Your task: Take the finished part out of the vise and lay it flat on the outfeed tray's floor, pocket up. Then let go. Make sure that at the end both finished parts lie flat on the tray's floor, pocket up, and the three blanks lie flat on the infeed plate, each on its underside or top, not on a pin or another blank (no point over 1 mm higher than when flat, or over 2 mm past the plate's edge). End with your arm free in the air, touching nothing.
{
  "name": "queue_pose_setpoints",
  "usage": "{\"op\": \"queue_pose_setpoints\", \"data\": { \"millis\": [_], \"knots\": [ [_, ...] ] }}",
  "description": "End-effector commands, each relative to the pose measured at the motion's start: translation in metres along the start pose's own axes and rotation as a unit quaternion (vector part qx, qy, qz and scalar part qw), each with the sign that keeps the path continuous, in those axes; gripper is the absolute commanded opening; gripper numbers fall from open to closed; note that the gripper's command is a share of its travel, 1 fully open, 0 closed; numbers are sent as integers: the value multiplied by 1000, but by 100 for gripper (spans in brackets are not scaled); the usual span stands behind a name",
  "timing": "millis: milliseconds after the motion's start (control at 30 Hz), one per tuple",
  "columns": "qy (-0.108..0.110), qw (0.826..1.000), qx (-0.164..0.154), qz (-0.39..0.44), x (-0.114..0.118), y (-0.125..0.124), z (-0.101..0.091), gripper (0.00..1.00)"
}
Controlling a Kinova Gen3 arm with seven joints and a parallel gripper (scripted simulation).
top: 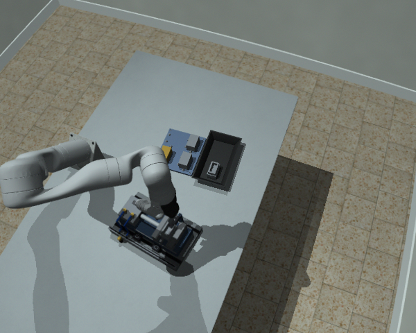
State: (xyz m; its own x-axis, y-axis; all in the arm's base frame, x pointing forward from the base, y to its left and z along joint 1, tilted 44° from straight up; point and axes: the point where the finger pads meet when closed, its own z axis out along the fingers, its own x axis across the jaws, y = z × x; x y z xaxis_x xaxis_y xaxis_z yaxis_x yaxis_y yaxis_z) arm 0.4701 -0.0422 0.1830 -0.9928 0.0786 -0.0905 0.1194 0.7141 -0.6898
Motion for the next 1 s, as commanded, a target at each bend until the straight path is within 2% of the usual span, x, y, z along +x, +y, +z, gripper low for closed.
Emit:
{"op": "queue_pose_setpoints", "data": {
  "millis": [0,33,967],
  "knots": [
    [-2,1000,-1,0,-1,0,-2,100],
    [-2,1000,-1,0,-1,0,-2,0],
    [-2,1000,-1,0,-1,0,-2,0]
  ]
}}
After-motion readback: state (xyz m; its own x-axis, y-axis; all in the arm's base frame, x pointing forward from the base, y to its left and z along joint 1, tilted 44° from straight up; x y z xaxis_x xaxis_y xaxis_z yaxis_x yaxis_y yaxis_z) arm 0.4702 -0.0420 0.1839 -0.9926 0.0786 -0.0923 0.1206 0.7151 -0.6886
